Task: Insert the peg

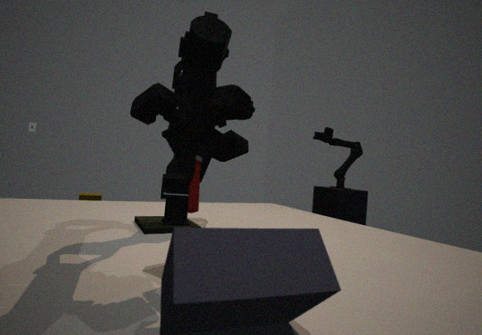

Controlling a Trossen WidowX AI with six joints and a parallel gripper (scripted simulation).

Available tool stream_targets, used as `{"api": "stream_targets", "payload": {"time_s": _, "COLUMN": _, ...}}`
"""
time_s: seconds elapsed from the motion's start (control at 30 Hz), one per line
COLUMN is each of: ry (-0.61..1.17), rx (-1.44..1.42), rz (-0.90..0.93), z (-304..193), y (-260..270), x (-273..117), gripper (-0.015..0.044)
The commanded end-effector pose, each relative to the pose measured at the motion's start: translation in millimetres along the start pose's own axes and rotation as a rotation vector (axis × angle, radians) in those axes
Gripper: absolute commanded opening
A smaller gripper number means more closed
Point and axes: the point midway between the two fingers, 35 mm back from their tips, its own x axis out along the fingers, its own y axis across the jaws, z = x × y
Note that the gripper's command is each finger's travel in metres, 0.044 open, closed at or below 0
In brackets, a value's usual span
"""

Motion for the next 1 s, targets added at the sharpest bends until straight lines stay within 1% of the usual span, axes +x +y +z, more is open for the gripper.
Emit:
{"api": "stream_targets", "payload": {"time_s": 0.0, "ry": -0.02, "rx": 0.044, "rz": -0.015, "z": 2.2, "y": 0.4, "x": -1.9, "gripper": 0.0}}
{"api": "stream_targets", "payload": {"time_s": 0.97, "ry": -0.14, "rx": 0.301, "rz": -0.05, "z": 19.8, "y": 3.1, "x": -7.4, "gripper": 0.0}}
